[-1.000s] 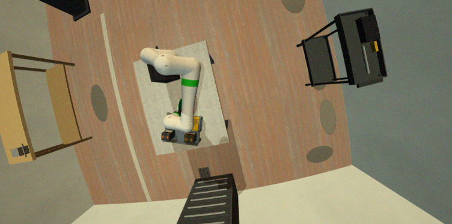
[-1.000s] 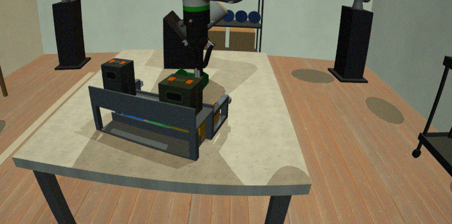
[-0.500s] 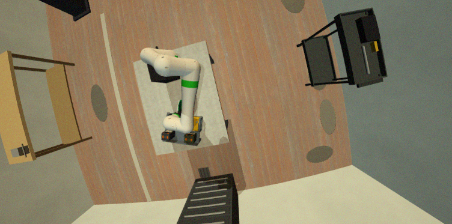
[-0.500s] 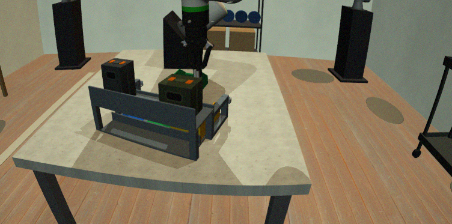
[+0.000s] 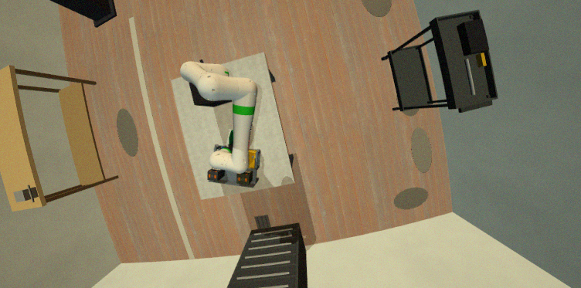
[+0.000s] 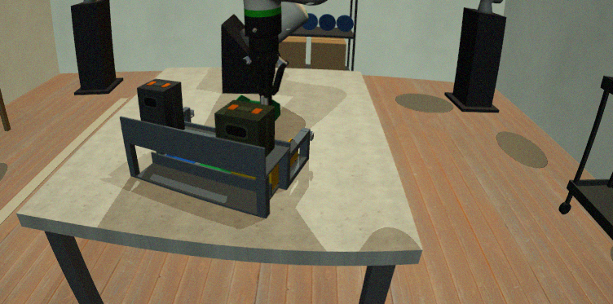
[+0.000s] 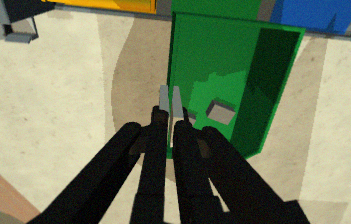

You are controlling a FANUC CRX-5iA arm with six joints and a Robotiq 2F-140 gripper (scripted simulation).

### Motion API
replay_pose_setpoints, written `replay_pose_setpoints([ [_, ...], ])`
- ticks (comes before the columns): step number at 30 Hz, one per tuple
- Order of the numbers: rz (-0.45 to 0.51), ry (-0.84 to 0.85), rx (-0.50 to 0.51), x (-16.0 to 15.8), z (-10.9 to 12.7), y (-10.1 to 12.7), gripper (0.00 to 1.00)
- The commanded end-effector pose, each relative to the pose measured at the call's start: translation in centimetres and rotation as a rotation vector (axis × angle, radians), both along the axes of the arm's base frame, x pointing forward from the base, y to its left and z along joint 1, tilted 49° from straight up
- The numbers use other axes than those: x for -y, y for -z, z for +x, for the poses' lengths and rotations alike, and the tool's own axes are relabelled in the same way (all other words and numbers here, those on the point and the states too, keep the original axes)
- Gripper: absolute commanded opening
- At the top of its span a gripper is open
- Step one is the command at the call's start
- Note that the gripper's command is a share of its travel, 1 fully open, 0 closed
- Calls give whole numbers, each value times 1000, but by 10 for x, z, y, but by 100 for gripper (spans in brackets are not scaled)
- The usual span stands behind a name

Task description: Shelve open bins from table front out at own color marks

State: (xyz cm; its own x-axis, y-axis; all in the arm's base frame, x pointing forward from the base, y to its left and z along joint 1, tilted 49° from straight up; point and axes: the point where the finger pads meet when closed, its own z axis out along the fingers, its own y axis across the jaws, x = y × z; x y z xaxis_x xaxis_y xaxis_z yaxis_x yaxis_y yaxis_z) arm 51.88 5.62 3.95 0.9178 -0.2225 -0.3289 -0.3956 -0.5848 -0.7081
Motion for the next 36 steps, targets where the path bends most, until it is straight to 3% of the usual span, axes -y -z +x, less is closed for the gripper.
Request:
replay_pose_setpoints([
  [1,0,0,0,1,3,1,0],
  [36,0,0,0,13,37,11,0],
])
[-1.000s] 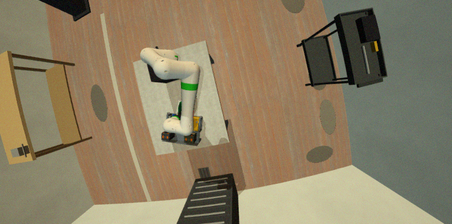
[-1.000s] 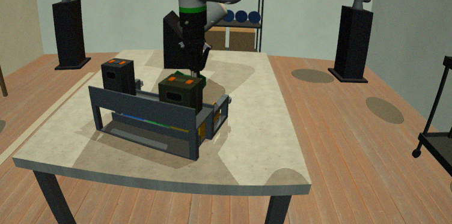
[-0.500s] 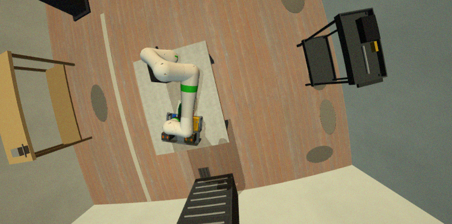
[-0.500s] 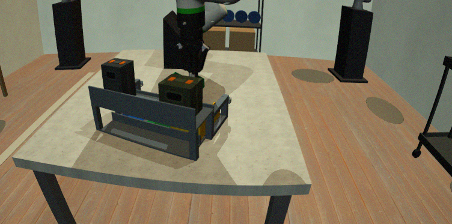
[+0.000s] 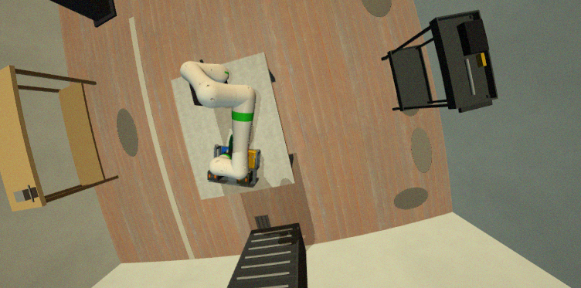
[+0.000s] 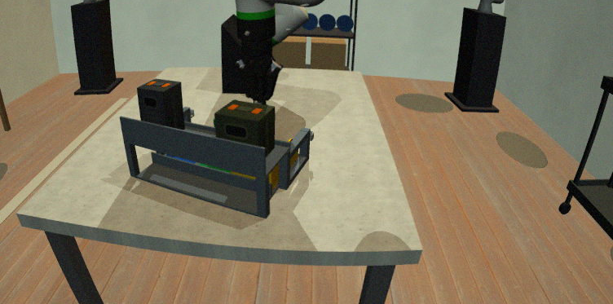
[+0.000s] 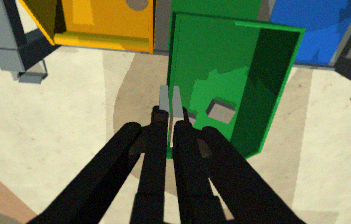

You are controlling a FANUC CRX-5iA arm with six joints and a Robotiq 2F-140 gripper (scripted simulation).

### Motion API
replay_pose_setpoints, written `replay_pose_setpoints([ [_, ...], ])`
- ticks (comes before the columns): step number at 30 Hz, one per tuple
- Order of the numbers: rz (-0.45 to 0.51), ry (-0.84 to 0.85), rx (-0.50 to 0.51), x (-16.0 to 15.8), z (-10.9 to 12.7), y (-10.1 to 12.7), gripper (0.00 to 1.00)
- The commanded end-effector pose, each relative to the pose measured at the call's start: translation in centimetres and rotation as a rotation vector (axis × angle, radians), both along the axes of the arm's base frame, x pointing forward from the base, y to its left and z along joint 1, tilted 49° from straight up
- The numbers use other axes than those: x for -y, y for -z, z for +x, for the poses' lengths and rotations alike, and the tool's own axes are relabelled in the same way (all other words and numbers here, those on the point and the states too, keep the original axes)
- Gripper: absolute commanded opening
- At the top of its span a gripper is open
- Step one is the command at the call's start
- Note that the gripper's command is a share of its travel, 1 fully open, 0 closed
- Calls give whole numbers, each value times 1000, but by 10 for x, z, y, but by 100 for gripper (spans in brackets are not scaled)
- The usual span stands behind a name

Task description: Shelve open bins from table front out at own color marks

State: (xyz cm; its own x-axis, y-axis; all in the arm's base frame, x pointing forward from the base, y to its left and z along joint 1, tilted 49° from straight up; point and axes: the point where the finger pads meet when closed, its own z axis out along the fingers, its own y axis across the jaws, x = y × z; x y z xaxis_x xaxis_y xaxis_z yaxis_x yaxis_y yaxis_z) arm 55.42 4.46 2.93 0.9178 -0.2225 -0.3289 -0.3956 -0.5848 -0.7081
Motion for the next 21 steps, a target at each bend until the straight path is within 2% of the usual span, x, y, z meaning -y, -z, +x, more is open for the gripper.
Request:
replay_pose_setpoints([
  [1,0,0,0,1,3,1,0],
  [21,0,0,0,6,18,5,0],
])
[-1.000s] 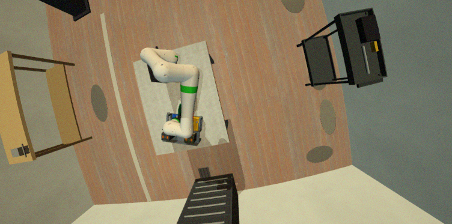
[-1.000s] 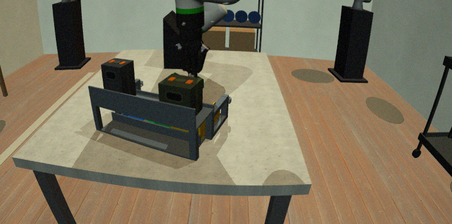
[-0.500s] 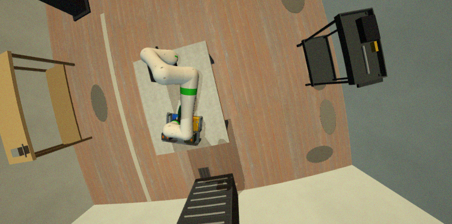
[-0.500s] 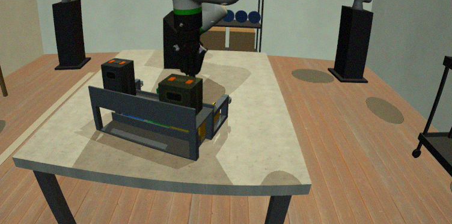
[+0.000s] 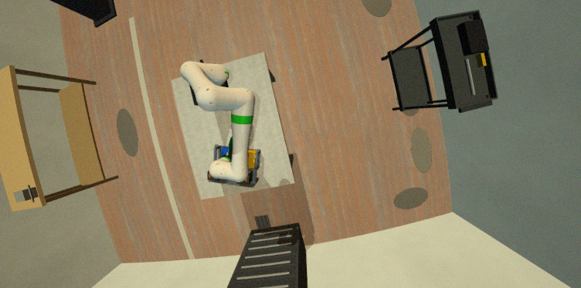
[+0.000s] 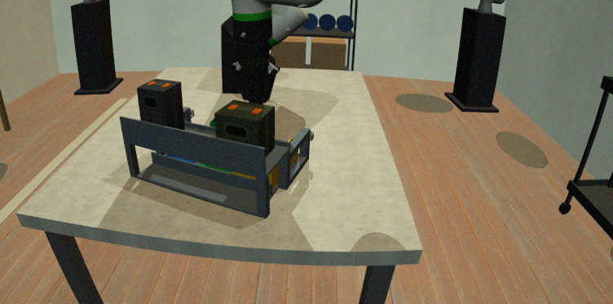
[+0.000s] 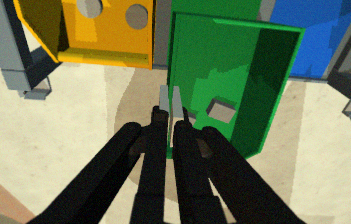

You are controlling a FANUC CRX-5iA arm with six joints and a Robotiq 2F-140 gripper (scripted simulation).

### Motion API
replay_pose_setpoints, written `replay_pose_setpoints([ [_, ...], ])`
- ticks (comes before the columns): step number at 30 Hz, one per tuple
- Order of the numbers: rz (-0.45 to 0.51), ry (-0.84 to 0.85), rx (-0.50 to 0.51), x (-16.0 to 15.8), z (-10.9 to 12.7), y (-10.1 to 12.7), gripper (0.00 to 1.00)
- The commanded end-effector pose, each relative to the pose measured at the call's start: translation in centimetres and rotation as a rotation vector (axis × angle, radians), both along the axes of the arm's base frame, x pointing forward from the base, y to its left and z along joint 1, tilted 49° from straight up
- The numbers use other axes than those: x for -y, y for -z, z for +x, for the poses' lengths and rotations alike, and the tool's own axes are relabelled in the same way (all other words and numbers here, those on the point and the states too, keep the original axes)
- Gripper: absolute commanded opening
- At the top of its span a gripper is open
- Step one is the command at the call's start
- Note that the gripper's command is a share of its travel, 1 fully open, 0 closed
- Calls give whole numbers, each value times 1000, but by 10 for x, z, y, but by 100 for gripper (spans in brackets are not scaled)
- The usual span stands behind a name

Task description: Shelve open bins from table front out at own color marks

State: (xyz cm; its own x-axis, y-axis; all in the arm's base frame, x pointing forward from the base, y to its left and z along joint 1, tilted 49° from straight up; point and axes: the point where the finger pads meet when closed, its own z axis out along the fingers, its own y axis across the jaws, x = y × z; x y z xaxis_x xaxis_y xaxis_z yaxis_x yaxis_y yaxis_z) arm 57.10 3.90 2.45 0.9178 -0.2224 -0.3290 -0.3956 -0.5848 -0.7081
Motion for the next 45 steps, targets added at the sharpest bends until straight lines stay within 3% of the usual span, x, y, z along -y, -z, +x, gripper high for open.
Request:
replay_pose_setpoints([
  [1,0,0,0,1,2,0,0],
  [45,0,0,0,4,11,3,0],
])
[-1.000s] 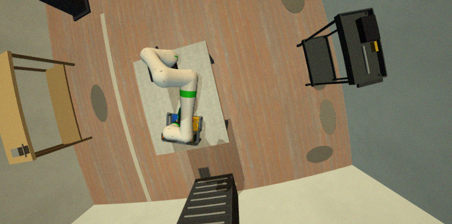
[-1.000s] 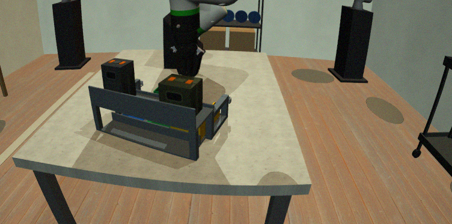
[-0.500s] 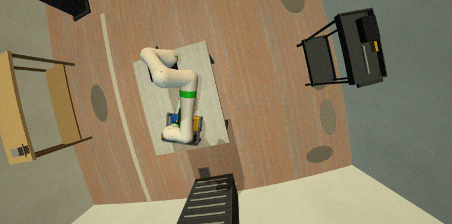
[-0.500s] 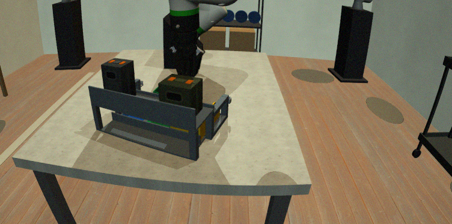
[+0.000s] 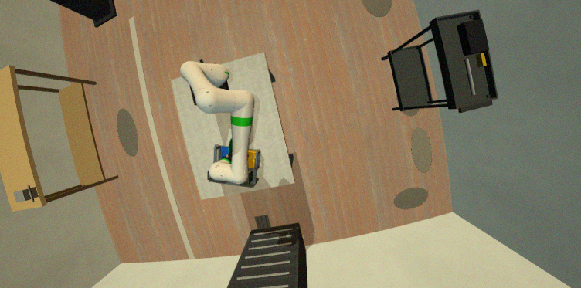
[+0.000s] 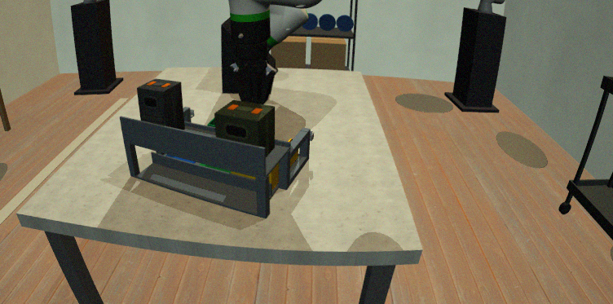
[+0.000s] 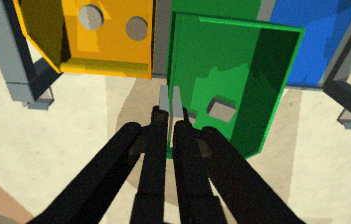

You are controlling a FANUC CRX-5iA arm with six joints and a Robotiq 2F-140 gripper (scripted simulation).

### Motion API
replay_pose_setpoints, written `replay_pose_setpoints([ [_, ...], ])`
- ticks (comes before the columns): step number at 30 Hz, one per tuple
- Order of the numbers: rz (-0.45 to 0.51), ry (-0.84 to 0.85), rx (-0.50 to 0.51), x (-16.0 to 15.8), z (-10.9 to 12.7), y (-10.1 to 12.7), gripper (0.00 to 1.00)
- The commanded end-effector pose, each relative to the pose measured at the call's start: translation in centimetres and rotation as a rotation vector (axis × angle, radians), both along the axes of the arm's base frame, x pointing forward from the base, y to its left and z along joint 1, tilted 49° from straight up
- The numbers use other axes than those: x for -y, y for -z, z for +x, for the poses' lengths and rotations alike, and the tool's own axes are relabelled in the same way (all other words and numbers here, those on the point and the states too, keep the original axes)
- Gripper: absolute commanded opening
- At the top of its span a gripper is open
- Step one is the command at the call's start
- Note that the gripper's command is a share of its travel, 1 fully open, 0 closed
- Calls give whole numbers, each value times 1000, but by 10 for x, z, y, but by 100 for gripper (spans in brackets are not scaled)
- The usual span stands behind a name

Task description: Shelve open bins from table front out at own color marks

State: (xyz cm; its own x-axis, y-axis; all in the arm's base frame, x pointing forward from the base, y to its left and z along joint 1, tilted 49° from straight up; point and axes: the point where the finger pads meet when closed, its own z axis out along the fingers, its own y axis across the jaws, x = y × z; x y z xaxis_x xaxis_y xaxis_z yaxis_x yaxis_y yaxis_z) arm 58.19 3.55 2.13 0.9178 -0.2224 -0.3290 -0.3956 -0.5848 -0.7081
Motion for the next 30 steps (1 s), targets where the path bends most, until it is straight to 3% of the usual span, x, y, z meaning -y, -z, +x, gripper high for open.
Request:
replay_pose_setpoints([
  [1,0,0,0,0,0,0,0],
  [30,0,0,0,-2,0,2,0],
])
